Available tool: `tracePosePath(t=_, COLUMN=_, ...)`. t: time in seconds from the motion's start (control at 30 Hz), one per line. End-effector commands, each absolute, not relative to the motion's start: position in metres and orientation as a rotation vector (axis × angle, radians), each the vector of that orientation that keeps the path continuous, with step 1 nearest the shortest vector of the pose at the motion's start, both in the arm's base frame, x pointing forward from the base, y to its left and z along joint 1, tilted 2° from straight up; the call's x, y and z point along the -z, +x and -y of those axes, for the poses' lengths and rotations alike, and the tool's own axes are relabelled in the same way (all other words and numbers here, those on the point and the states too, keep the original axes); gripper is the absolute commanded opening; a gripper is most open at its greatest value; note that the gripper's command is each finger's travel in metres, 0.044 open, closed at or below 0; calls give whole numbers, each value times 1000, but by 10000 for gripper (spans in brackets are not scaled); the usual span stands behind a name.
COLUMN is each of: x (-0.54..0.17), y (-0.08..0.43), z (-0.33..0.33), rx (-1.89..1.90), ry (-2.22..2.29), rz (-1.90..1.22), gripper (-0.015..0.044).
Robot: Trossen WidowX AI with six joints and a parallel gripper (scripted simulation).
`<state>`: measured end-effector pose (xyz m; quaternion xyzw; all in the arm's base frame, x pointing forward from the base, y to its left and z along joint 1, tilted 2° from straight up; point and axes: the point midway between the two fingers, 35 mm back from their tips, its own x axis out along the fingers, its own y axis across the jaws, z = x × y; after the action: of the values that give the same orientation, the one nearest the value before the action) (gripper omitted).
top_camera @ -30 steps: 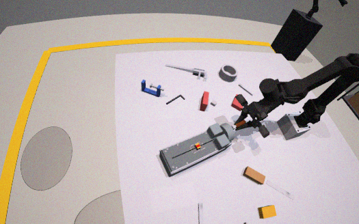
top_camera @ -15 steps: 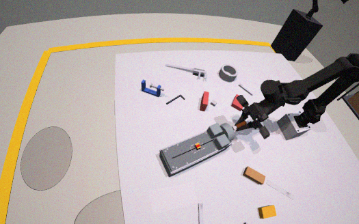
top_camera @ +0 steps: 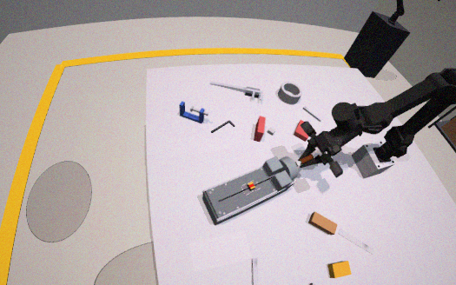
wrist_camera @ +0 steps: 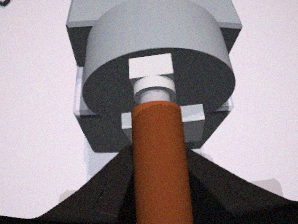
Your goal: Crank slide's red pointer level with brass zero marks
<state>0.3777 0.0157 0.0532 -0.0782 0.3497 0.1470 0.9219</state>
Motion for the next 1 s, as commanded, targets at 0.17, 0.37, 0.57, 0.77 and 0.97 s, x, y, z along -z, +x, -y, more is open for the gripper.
tracePosePath(t=0.17, x=-50, y=375, z=-25, rx=-328, ry=-154, rz=-723, gripper=0)
tracePosePath(t=0.37, x=-50, y=374, z=-25, rx=-328, ry=-154, rz=-723, gripper=0)
tracePosePath(t=0.57, x=-49, y=374, z=-25, rx=-328, ry=-154, rz=-723, gripper=0)
tracePosePath(t=0.77, x=-48, y=374, z=-26, rx=-328, ry=-154, rz=-723, gripper=0)
tracePosePath(t=0.97, x=-48, y=374, z=-26, rx=-328, ry=-154, rz=-723, gripper=0)
